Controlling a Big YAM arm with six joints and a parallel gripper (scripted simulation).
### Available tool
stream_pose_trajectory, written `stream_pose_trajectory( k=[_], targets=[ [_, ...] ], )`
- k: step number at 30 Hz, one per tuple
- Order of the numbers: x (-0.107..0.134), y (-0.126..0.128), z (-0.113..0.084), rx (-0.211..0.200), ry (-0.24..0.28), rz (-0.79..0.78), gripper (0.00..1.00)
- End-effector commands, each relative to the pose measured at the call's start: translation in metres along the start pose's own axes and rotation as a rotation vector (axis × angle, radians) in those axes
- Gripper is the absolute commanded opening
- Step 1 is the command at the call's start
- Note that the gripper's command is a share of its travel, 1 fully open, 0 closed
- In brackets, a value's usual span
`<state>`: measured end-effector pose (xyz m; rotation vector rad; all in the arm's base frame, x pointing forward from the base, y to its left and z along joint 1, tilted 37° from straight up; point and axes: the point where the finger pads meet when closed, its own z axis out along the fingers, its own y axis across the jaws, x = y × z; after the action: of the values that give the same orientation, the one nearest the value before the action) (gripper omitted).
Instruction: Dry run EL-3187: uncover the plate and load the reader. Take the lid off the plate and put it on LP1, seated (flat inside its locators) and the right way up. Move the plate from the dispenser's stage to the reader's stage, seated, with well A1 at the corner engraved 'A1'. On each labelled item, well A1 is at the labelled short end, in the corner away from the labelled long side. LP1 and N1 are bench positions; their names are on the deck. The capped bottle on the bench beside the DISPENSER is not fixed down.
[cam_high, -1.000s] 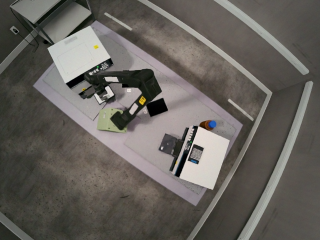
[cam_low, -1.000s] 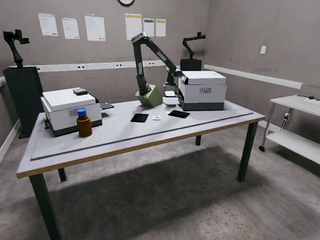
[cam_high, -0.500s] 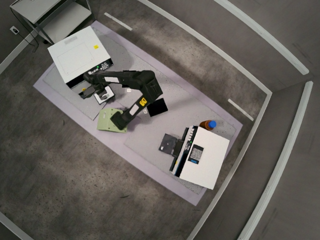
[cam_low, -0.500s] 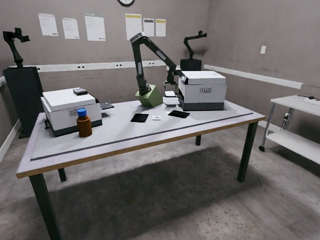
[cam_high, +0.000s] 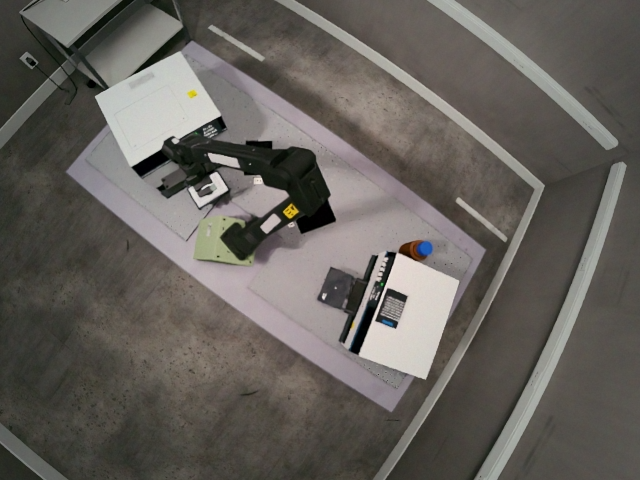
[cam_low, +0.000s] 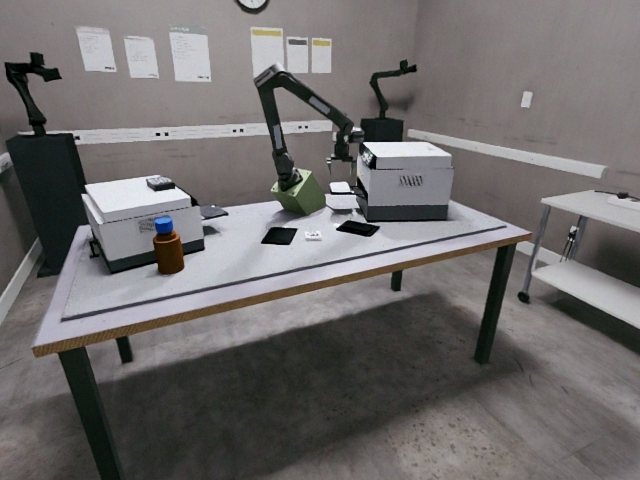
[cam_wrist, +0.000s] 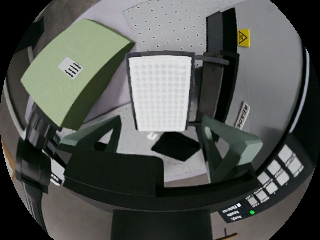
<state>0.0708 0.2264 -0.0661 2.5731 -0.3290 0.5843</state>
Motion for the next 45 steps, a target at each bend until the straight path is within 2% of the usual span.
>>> stream_pose_trajectory(
  k=[1, 5, 9, 12, 17, 23, 24, 29, 32, 35, 38, 41, 43, 45],
  targets=[
    [-0.002, -0.009, -0.019, 0.017, -0.004, 0.016, 1.00],
    [-0.002, -0.014, -0.040, 0.045, -0.011, 0.025, 1.00],
    [-0.002, -0.015, -0.052, 0.047, -0.012, 0.028, 1.00],
    [-0.001, -0.011, -0.052, 0.022, -0.008, 0.026, 1.00],
    [-0.003, -0.007, -0.056, 0.017, -0.003, 0.007, 1.00],
    [0.001, -0.005, -0.046, 0.018, -0.005, -0.001, 1.00],
    [0.007, -0.003, -0.047, 0.020, -0.005, 0.048, 0.00],
    [0.034, 0.006, -0.054, 0.011, -0.012, 0.233, 0.00],
    [0.030, 0.006, -0.054, 0.011, -0.009, 0.233, 0.00],
    [0.041, 0.016, -0.051, -0.001, -0.002, 0.328, 0.00],
    [0.052, 0.021, -0.053, 0.000, -0.014, 0.431, 0.00],
    [0.066, 0.019, -0.061, 0.020, -0.023, 0.534, 0.00],
    [0.065, 0.017, -0.064, 0.031, -0.036, 0.587, 0.00],
    [0.071, 0.023, -0.061, 0.022, -0.024, 0.636, 0.00]
  ],
)
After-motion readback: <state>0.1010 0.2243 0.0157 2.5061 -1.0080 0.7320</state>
